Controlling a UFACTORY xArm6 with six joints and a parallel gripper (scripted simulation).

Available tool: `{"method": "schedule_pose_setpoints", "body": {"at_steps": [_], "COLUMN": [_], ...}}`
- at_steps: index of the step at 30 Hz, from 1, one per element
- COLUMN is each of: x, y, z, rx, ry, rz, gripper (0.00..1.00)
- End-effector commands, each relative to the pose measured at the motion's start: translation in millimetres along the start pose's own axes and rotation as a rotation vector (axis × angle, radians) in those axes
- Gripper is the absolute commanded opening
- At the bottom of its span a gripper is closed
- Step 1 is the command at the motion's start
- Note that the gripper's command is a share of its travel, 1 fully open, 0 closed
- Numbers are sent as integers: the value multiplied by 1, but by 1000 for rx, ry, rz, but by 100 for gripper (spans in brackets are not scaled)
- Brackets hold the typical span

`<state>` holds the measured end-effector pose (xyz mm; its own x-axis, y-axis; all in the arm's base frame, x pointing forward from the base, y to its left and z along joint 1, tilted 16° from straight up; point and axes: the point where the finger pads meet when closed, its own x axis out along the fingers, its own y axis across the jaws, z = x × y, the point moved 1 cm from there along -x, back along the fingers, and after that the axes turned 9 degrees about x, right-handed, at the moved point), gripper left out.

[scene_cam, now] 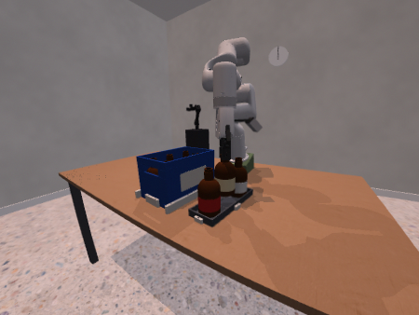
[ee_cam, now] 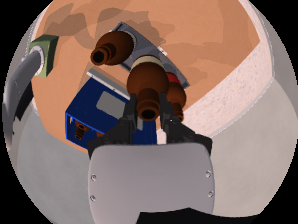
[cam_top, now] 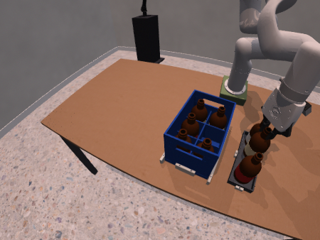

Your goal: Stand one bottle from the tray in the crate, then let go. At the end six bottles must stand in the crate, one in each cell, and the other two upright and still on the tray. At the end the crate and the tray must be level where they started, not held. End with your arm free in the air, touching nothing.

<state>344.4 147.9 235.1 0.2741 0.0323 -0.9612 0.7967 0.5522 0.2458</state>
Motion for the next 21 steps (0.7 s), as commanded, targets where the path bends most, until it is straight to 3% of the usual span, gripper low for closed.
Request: {"method": "schedule_pose_setpoints", "body": {"at_steps": [1, 21], "x": [-2, -18], "y": [1, 1], "z": [0, 0], "rx": [0, 0], "ry": [-1, -1], "rz": [4, 4], "gripper": [0, 0]}}
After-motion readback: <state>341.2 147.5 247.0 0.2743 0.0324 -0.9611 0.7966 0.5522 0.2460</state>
